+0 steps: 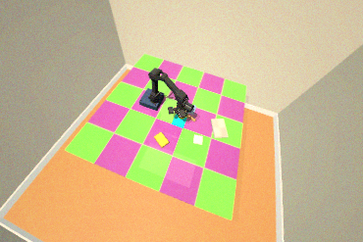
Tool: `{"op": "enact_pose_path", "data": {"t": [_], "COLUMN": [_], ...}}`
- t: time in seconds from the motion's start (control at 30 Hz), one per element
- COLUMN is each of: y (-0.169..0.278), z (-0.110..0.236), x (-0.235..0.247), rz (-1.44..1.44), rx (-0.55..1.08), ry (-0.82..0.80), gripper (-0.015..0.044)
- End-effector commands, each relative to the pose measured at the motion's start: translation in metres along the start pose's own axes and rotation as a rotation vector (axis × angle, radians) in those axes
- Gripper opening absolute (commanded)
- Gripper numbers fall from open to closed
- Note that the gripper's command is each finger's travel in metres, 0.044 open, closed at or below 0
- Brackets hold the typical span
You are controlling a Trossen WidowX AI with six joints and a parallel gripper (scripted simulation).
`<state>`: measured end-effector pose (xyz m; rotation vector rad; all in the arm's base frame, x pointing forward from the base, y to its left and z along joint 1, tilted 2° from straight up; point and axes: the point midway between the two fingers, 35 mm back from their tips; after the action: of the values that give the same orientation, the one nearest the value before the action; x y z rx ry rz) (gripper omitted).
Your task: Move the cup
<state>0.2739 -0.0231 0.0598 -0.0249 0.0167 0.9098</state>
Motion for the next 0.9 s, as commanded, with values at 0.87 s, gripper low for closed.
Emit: {"op": "enact_pose_path", "data": {"t": [0.87], "y": [-0.014], "z": [-0.02], "x": [-0.024], "rz": [0.005], "rx": [-0.004], "ry": [0.005], "gripper": [0.0]}}
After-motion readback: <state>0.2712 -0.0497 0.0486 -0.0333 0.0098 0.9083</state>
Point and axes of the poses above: the point midway between the two fingers, 35 mm back from their tips, its own z axis back along the fingers, its own x axis across the jaws, y = z × x, and after that the axes turned 13 degrees about z, right-handed
